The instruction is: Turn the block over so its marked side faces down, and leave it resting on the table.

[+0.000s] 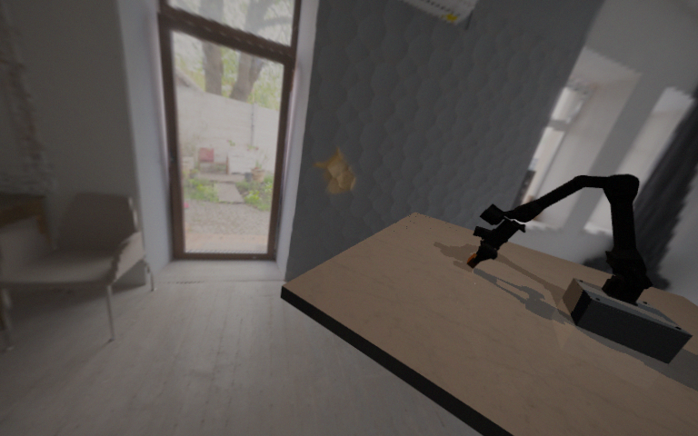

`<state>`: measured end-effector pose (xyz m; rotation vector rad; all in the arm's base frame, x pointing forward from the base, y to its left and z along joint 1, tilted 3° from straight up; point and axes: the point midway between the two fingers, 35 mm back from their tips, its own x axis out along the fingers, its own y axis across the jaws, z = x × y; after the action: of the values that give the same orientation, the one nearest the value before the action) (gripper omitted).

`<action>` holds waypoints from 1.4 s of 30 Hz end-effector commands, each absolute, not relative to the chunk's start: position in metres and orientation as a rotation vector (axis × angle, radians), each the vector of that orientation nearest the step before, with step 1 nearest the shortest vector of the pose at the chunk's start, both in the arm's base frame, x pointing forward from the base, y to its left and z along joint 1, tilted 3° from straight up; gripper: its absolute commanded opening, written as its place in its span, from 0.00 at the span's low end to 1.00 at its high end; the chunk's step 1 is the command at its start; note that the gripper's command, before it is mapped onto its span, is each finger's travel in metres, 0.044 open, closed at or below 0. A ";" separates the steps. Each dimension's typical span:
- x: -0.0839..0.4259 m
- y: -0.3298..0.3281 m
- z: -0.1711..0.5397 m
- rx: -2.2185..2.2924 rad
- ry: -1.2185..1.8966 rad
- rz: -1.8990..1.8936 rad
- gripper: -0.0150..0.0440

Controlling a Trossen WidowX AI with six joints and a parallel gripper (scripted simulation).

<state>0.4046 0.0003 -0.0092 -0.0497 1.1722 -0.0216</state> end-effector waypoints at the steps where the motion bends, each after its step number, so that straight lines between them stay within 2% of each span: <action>1: 0.403 0.001 -0.007 -0.054 1.100 -0.014 0.25; 15: 0.397 0.000 -0.005 -0.056 0.975 -0.011 0.25; 42: 0.412 -0.002 -0.043 -0.039 0.591 -0.007 0.25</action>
<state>0.4170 -0.0014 -0.0359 -0.0415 0.6254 -0.0089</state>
